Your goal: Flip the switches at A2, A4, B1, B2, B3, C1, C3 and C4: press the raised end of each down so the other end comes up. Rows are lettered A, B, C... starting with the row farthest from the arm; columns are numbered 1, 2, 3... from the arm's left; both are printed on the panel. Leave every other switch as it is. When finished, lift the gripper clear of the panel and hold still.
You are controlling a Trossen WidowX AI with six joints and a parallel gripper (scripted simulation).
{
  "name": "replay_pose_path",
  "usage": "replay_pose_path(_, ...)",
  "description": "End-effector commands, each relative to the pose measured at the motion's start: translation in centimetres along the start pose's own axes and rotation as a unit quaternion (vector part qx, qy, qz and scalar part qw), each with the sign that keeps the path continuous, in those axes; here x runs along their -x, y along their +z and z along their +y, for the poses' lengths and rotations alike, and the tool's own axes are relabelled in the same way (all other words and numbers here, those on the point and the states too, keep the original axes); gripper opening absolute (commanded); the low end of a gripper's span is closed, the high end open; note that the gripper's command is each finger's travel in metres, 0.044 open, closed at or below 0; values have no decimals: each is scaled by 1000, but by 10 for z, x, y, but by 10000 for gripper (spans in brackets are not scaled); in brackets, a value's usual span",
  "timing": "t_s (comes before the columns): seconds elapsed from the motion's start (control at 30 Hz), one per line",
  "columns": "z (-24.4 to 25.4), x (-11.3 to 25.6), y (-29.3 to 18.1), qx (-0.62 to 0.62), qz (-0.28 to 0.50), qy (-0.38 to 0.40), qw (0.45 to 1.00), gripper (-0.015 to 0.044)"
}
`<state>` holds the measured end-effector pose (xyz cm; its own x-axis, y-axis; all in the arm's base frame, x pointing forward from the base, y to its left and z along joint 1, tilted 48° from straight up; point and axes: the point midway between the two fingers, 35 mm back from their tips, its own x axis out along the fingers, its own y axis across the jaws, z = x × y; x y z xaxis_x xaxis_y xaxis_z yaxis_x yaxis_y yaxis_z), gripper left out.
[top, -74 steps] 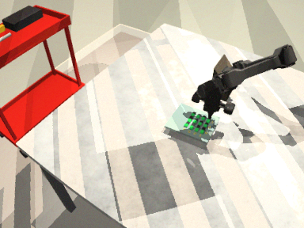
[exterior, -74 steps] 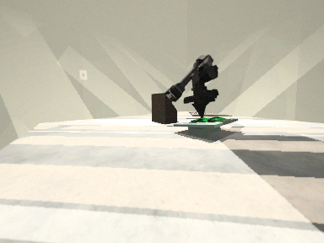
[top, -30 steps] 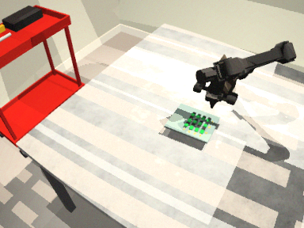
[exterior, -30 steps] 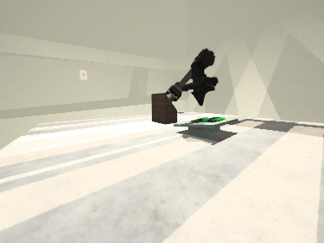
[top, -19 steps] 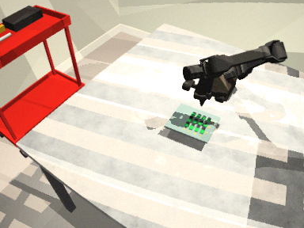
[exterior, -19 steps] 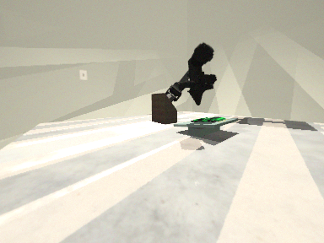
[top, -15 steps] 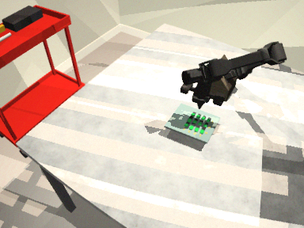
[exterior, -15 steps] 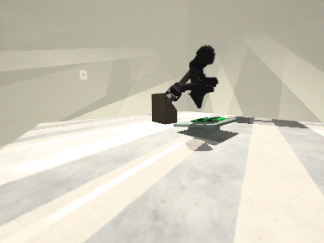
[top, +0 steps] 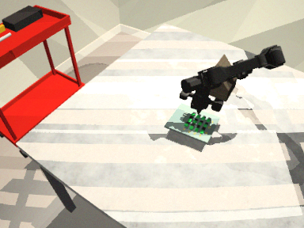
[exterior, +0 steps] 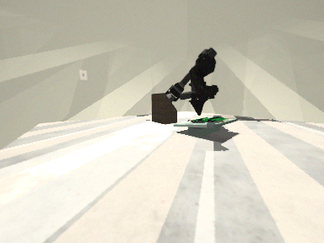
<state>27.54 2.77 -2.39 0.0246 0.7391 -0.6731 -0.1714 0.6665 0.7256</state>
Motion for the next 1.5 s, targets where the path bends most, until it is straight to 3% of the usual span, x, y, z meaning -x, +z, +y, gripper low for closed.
replay_pose_path(0.0,0,-6,0,-3,-2,2,1000,0)
replay_pose_path(1.47,0,-14,1,-3,-2,2,1000,0)
